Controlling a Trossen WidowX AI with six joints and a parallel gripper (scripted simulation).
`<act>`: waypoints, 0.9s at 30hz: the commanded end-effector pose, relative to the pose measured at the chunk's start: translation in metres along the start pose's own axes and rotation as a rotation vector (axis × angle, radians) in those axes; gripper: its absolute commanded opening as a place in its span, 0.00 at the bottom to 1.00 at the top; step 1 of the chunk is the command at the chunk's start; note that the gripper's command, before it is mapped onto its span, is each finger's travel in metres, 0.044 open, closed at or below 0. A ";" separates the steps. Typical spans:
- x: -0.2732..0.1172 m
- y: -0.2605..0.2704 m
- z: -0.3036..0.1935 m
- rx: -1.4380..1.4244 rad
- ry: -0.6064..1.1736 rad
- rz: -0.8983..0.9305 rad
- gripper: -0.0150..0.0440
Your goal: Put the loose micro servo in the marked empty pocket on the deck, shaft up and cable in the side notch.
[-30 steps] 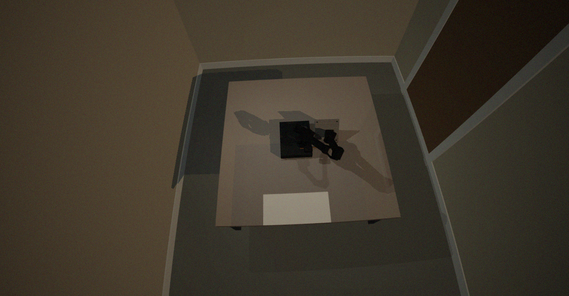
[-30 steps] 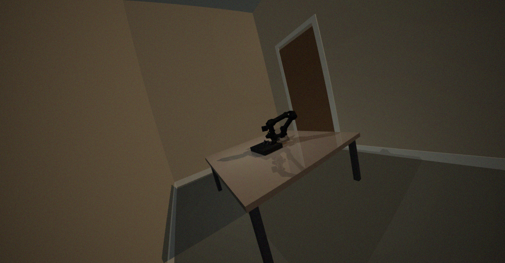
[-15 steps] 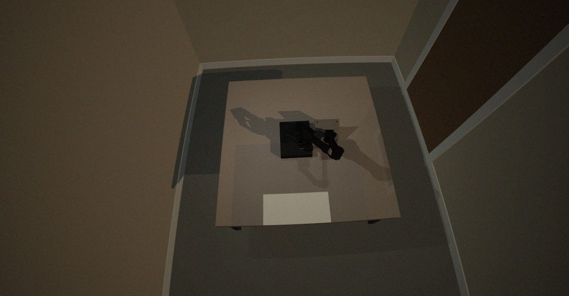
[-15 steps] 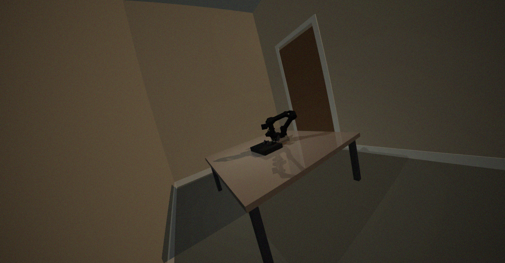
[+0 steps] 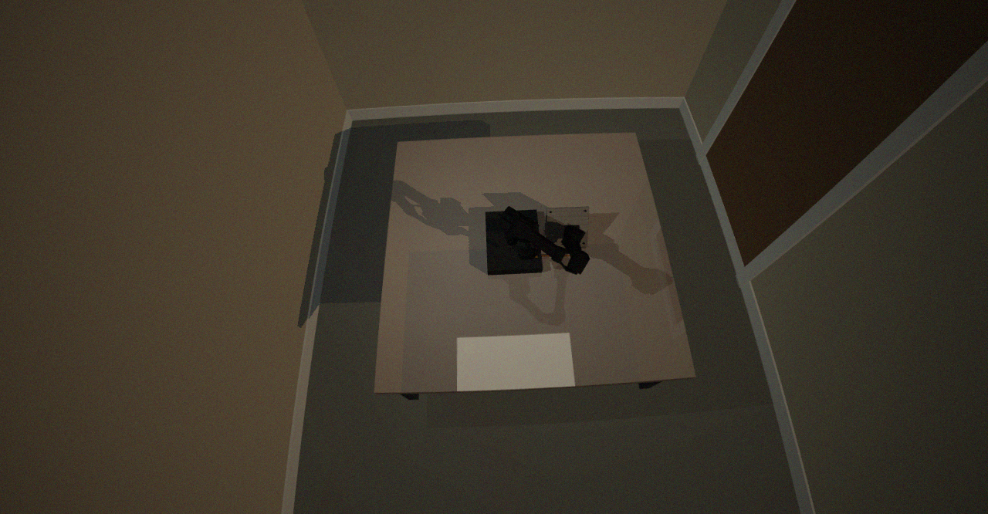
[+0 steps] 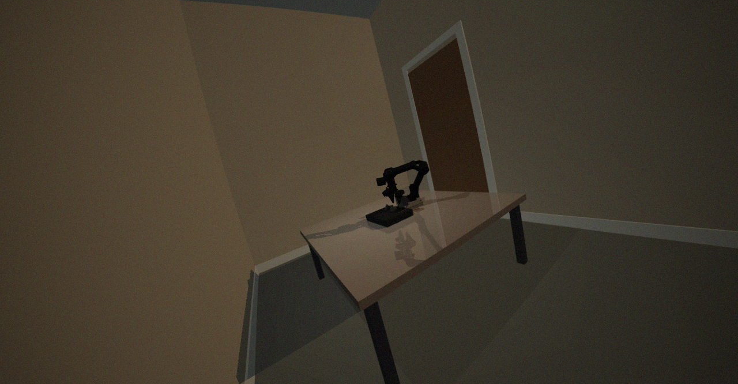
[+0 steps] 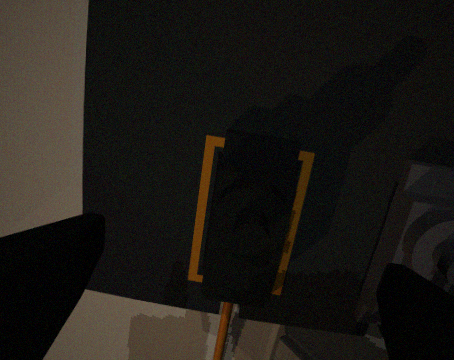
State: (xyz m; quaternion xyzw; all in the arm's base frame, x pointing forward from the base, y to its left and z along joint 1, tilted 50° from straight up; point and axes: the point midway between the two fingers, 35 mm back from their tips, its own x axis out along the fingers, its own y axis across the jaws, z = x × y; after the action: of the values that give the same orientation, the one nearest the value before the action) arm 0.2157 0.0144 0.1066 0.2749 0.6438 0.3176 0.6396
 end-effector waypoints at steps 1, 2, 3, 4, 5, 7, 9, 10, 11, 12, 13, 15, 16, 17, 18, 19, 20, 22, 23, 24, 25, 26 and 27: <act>-0.020 0.000 0.032 -0.002 -0.003 -0.004 1.00; -0.025 0.000 0.040 -0.003 -0.004 -0.004 1.00; -0.029 0.000 0.047 -0.003 -0.004 -0.005 1.00; -0.034 0.000 0.055 -0.003 -0.004 -0.005 1.00; -0.038 -0.001 0.062 -0.004 -0.004 -0.005 1.00; -0.044 -0.001 0.072 -0.005 -0.004 -0.005 1.00; -0.044 -0.001 0.073 -0.005 -0.004 -0.005 1.00; -0.044 -0.001 0.073 -0.005 -0.004 -0.005 1.00; -0.044 -0.001 0.073 -0.005 -0.004 -0.005 1.00; -0.046 -0.001 0.073 -0.005 -0.009 -0.008 1.00; -0.048 -0.001 0.072 -0.005 -0.017 -0.013 1.00; -0.057 -0.002 0.070 -0.004 -0.042 -0.028 1.00; -0.062 -0.002 0.069 -0.003 -0.058 -0.038 1.00; -0.068 -0.002 0.068 -0.002 -0.077 -0.051 1.00; -0.075 -0.002 0.066 -0.001 -0.098 -0.064 1.00; -0.079 -0.002 0.064 0.000 -0.112 -0.073 1.00; -0.081 -0.002 0.064 0.001 -0.116 -0.076 1.00; -0.081 -0.002 0.064 0.001 -0.116 -0.076 1.00; -0.081 -0.002 0.064 0.001 -0.116 -0.076 1.00; -0.081 -0.002 0.064 0.001 -0.116 -0.076 1.00; -0.081 -0.002 0.064 0.001 -0.116 -0.076 1.00; -0.081 -0.002 0.064 0.001 -0.116 -0.076 1.00; -0.081 -0.002 0.064 0.001 -0.116 -0.076 1.00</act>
State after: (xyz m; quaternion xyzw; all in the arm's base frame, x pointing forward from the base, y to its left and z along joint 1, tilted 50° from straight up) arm 0.2829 -0.0424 0.1580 0.2690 0.6148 0.2806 0.6862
